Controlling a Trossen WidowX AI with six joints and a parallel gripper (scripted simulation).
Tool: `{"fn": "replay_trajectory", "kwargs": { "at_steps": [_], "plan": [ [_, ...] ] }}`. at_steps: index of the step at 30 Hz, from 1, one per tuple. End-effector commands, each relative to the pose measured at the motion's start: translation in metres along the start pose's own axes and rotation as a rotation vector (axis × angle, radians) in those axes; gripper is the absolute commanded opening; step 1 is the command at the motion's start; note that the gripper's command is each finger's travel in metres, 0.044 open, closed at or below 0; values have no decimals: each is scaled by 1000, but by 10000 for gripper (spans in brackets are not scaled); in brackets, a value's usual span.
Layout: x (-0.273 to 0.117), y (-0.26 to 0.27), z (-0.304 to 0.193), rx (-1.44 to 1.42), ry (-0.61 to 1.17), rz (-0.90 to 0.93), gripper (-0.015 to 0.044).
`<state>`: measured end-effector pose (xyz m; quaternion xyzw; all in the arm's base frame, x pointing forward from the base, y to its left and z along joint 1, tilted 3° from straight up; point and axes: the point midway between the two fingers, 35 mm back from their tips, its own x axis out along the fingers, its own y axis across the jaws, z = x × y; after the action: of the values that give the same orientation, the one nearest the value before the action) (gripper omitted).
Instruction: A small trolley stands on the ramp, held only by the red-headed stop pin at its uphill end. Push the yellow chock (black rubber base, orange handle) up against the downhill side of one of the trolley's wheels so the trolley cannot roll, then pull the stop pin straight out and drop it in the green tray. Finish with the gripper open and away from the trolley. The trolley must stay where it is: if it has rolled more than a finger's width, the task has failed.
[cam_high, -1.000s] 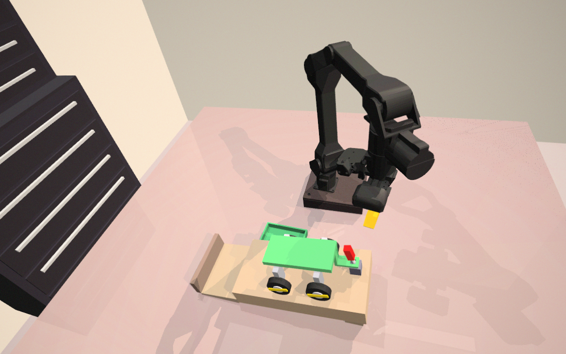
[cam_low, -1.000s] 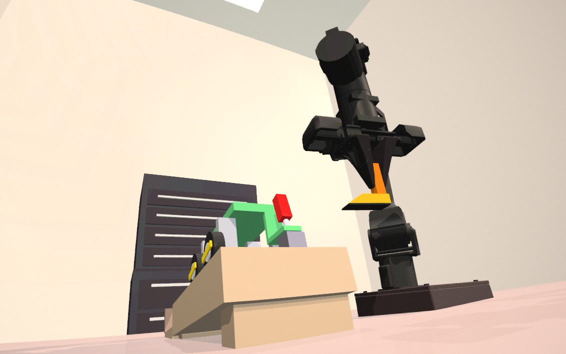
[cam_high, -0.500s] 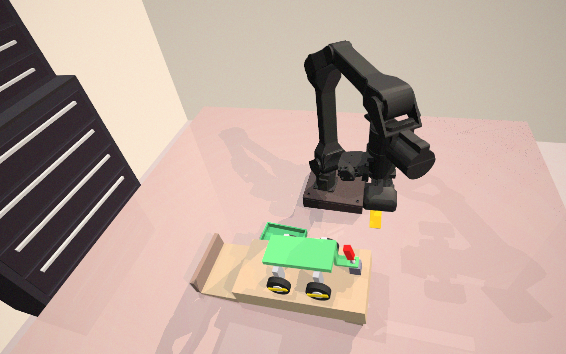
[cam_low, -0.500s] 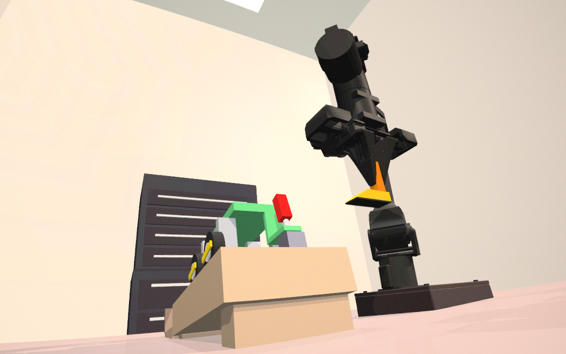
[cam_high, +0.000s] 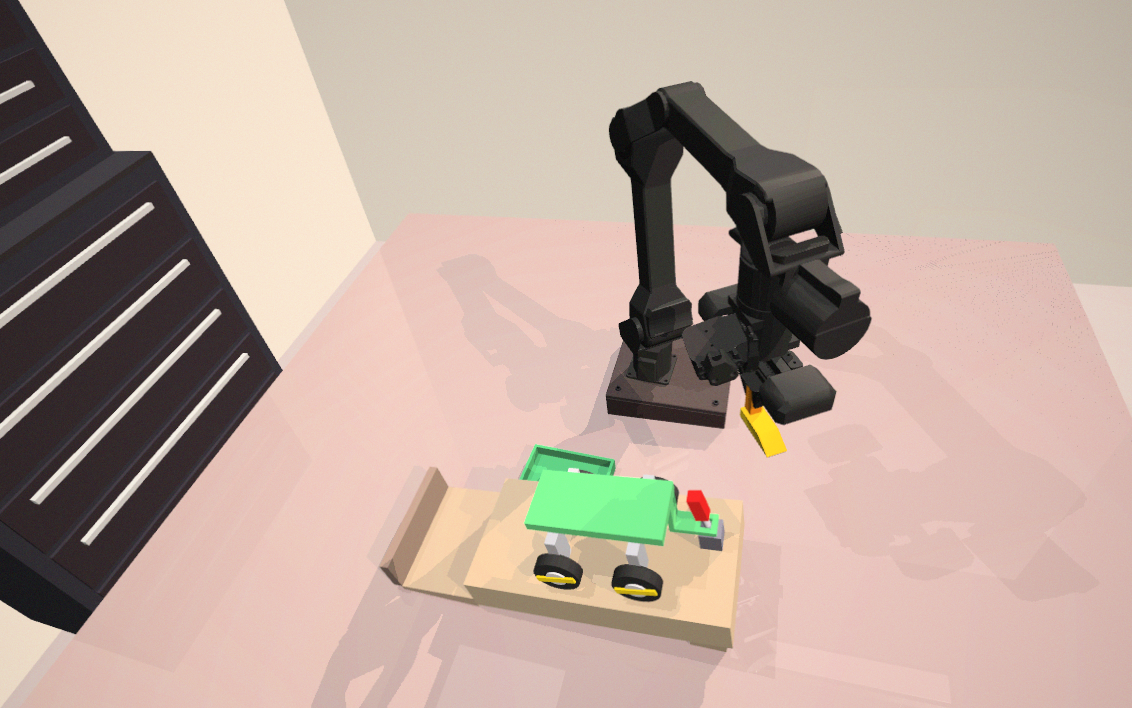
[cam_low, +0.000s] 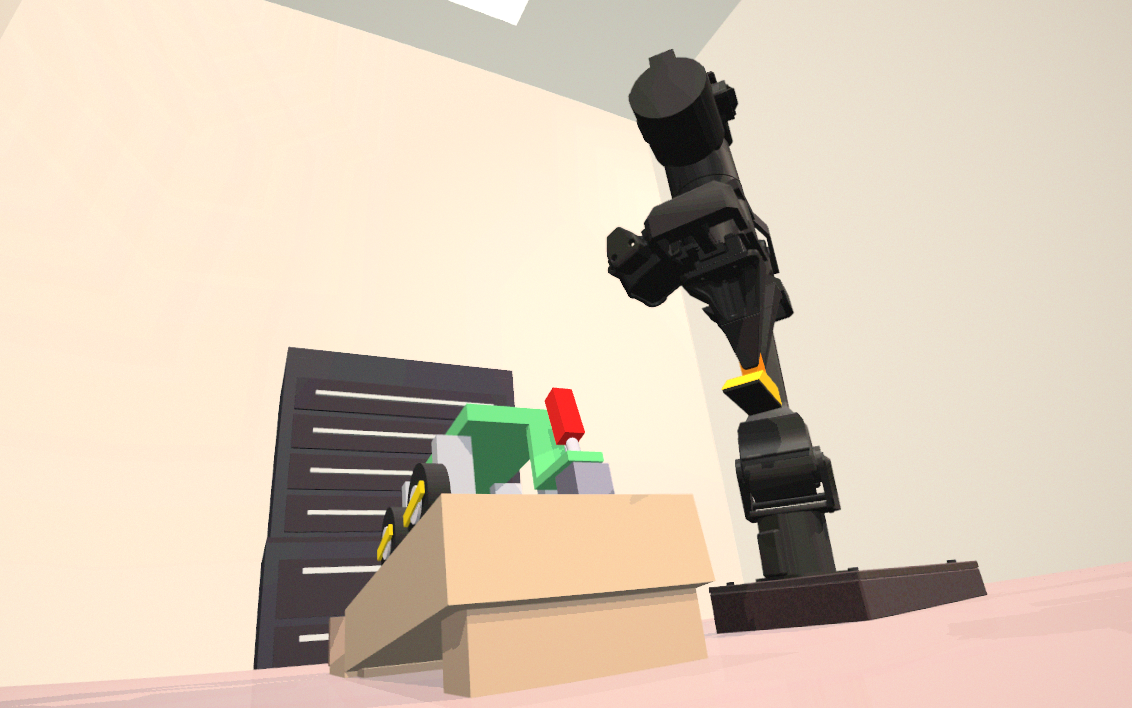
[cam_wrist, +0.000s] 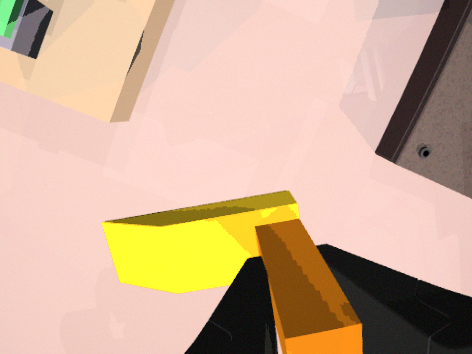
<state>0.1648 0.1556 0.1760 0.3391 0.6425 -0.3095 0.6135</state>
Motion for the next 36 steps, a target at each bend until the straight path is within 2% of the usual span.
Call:
{"fn": "replay_trajectory", "kwargs": {
  "at_steps": [1,27,36],
  "plan": [
    [0,0,0,-114,3,-1,0],
    [-1,0,0,-985,4,-2,0],
    [0,0,0,-1009,4,-2,0]
  ]
}}
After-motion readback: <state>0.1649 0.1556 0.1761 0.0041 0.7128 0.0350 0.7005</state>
